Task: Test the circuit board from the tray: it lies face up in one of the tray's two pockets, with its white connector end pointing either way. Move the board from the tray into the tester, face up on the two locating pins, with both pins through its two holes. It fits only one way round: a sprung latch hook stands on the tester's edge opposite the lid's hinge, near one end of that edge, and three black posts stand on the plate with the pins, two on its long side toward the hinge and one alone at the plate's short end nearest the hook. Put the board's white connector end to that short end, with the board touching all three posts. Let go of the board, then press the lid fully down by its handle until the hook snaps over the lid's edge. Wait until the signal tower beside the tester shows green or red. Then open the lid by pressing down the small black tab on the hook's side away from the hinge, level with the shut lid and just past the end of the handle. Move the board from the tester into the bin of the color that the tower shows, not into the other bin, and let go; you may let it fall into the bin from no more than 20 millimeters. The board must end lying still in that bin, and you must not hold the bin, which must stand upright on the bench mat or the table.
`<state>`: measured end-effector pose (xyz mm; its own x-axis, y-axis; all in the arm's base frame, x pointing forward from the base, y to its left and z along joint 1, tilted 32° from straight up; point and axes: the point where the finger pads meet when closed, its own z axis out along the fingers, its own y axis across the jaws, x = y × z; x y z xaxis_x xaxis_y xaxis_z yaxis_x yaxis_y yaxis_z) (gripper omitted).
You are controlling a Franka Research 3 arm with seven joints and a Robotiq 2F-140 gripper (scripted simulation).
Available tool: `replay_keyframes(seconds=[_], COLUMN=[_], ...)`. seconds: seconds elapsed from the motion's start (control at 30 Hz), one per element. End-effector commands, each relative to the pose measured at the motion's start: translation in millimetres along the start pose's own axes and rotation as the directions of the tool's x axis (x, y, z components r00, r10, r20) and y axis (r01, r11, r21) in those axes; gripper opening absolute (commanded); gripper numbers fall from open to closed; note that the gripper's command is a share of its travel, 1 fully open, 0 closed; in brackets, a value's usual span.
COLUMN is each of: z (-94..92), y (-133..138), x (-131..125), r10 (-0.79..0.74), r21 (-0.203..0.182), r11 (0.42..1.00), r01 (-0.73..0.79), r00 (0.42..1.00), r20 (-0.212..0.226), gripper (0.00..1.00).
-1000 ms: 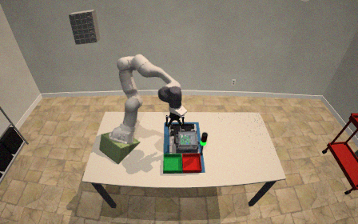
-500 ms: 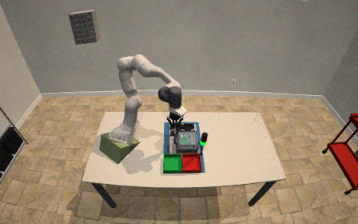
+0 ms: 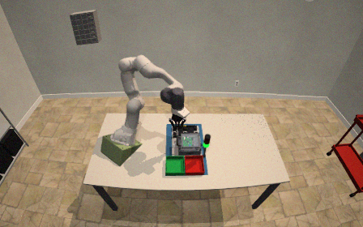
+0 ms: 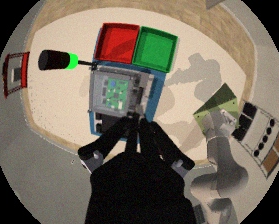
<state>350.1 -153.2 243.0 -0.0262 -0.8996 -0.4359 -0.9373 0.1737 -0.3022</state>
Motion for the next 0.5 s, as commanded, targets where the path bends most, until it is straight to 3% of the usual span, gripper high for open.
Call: replay_keyframes(seconds=[0.0,0.47], z=[-1.4,-7.8], y=[-0.4,-0.4], x=[0.1,0.1], r10=[0.004,0.004], r21=[0.000,0.000], r11=[1.000,1.000], r01=[-0.004,-0.004], r00=[1.000,1.000], r20=[-0.001,-0.001], gripper=[0.00,0.00])
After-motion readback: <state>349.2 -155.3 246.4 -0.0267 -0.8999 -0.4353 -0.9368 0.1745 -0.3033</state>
